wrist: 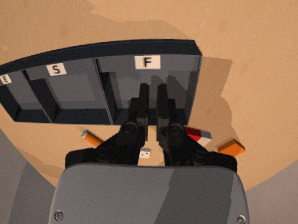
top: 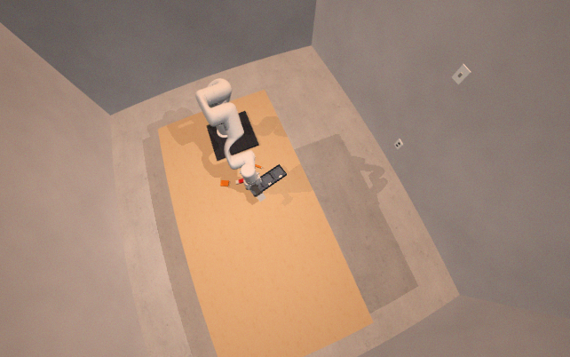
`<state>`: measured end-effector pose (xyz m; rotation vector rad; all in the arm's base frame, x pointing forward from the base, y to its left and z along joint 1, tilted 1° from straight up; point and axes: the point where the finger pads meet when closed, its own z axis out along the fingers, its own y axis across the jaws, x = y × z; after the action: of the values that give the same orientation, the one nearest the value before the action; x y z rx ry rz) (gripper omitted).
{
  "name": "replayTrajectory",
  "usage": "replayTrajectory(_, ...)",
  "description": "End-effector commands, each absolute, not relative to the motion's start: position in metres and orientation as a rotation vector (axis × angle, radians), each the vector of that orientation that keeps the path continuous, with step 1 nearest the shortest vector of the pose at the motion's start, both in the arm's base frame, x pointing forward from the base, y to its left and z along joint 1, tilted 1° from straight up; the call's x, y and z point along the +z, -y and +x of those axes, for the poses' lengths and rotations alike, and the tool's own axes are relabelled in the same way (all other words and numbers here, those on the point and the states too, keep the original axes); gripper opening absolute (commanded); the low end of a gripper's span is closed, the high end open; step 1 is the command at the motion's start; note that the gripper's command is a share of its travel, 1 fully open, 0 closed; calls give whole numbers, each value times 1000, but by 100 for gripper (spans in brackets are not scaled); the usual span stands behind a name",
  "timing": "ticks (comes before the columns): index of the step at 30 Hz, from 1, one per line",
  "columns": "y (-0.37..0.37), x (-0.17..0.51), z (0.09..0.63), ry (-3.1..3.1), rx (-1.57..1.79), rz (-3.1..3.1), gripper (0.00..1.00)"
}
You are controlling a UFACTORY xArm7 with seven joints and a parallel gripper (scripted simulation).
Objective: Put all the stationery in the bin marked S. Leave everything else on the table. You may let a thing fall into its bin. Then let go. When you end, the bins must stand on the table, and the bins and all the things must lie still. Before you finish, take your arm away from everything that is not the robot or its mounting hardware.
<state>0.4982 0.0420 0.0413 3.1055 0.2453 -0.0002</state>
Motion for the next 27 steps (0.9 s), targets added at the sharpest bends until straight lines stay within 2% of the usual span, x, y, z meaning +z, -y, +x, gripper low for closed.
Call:
replayTrajectory(1, -42, 28, 500, -246, 8, 3107, 7)
replayTrajectory(27, -42, 25, 500, -246, 8, 3107, 7)
